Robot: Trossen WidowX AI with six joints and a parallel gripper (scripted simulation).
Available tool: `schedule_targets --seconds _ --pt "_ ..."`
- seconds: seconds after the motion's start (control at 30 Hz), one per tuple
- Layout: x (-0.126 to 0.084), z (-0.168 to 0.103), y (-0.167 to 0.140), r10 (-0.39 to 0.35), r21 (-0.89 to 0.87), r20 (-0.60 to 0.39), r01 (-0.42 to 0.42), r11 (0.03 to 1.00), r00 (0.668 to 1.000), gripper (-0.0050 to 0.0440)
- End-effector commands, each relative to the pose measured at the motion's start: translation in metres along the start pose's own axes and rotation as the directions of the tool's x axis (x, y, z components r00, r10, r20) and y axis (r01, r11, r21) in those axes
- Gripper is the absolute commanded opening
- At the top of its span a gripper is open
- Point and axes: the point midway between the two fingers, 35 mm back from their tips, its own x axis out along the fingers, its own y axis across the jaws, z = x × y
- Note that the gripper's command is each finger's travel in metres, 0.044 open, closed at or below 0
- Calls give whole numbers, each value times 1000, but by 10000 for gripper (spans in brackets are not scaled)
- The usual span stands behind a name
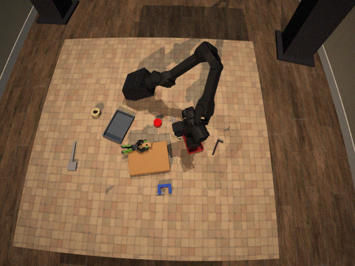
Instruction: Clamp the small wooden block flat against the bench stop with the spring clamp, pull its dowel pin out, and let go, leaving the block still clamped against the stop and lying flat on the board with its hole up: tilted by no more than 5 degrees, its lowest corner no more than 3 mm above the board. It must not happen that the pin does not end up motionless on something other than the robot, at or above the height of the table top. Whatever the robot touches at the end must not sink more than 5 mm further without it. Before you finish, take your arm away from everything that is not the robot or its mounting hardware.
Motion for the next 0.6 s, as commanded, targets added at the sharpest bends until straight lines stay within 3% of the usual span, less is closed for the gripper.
schedule_targets --seconds 0.0,0.57 --pt "4 1 0 -2 3 4 2 1000 1000 0" --pt "16 2 0 -3 3 5 3 1000 1000 0"
